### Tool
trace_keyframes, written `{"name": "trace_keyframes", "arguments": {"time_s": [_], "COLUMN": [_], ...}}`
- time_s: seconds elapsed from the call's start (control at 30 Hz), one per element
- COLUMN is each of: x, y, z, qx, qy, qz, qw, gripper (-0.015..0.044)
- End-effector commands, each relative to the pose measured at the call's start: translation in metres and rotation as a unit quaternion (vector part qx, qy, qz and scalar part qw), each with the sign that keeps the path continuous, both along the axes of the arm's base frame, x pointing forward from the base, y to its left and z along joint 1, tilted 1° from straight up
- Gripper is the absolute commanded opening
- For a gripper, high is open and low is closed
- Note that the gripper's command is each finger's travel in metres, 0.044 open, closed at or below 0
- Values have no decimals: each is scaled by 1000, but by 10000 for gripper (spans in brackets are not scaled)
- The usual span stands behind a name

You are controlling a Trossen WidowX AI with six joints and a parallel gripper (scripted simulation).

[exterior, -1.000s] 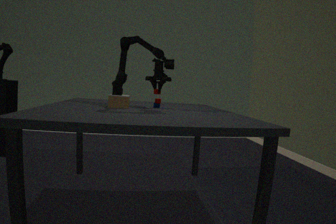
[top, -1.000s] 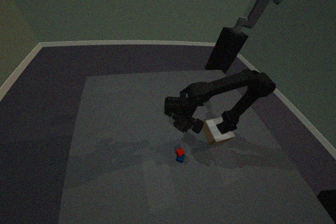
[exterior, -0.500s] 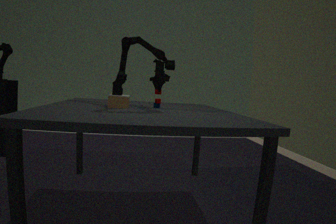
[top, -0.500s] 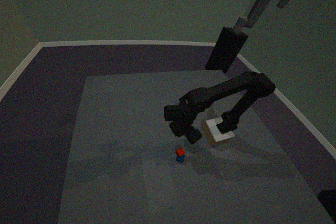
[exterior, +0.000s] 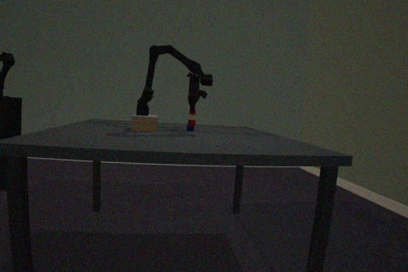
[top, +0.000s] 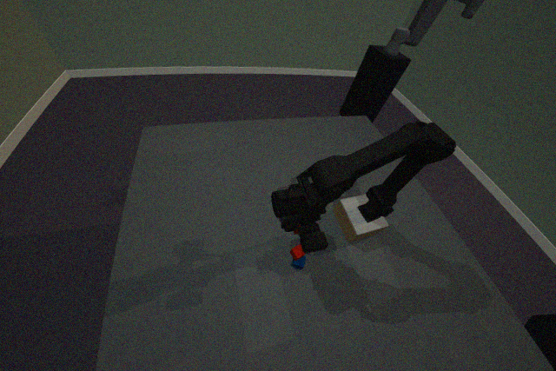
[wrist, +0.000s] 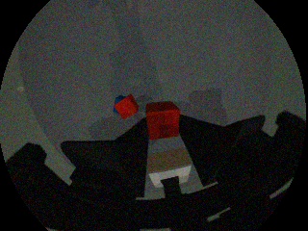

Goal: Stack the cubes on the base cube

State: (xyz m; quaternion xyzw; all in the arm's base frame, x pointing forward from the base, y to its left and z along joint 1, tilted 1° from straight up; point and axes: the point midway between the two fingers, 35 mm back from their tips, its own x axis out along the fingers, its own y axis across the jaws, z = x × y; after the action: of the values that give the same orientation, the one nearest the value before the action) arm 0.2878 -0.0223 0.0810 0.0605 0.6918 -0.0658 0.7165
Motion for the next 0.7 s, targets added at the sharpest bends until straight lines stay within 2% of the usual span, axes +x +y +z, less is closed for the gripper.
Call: {"name": "trace_keyframes", "arguments": {"time_s": [0.0, 0.67], "x": [3, 9], "y": [8, 49], "z": [0, -3], "qx": [0, 12], "qy": [-3, -6], "qz": [-56, -328], "qw": [998, 945], "gripper": [105, 105]}}
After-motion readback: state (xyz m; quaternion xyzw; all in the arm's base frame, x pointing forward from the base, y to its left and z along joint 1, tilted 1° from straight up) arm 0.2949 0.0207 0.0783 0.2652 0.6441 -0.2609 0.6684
